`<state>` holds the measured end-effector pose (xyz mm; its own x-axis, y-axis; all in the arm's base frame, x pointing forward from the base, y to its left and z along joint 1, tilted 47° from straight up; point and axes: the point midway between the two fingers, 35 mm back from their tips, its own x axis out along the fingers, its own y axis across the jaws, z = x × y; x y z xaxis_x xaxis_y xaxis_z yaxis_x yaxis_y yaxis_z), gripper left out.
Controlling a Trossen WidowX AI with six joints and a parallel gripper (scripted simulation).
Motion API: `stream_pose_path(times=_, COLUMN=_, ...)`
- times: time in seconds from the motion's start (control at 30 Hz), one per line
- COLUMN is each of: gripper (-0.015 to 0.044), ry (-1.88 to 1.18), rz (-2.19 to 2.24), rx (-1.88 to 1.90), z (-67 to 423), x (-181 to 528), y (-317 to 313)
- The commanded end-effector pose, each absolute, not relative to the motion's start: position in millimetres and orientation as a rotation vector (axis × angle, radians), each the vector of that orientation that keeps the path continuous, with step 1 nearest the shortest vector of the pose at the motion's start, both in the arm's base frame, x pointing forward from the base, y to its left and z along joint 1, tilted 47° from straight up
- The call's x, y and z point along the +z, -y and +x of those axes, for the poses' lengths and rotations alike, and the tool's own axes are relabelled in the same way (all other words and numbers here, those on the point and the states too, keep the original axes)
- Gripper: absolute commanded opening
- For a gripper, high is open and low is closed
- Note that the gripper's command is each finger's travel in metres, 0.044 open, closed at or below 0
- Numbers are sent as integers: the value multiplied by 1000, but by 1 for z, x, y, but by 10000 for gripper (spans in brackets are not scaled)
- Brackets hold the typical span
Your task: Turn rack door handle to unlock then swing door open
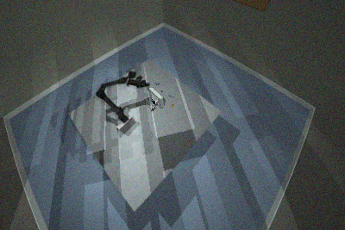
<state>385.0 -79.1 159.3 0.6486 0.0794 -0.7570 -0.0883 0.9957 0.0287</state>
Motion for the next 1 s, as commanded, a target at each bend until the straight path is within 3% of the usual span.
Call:
stream_pose_path(times=0.0, gripper=287, ry=-917, rz=3, rx=122, z=386, x=150, y=85)
stream_pose_path(times=0.97, gripper=287, ry=-1357, rz=322, rx=413, z=363, x=67, y=121)
